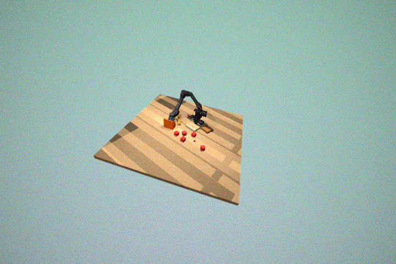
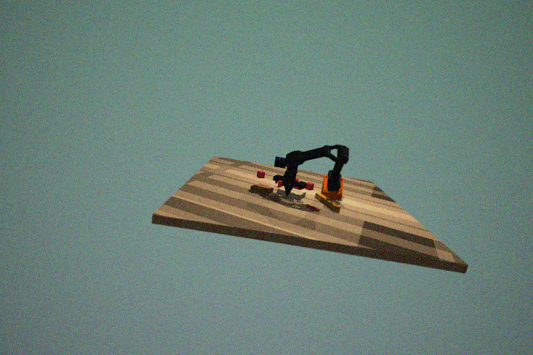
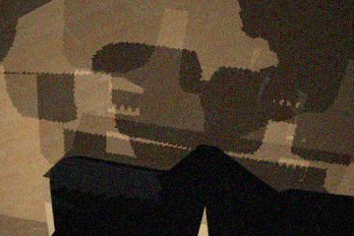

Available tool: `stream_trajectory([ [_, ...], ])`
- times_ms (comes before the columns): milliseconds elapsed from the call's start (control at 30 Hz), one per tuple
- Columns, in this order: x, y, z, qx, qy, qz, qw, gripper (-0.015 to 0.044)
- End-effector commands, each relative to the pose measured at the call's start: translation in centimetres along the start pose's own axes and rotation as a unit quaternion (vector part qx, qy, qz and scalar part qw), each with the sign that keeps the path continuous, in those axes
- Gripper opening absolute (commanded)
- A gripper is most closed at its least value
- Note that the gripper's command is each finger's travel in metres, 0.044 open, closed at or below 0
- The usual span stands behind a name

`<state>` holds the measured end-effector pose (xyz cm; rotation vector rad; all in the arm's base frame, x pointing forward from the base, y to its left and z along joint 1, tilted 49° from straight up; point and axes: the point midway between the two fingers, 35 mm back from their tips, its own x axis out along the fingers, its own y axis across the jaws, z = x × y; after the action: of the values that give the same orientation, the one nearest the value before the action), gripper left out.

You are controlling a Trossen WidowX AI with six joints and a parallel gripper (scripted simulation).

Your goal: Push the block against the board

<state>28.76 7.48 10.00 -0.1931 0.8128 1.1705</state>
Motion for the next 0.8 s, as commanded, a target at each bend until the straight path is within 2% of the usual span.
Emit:
stream_trajectory([
  [0,0.2,0.2,-0.6,0.0,0.003,0.003,1.0,0.0],
  [767,0.2,0.2,-1.6,0.001,0.003,0.003,1.0,0.0],
])
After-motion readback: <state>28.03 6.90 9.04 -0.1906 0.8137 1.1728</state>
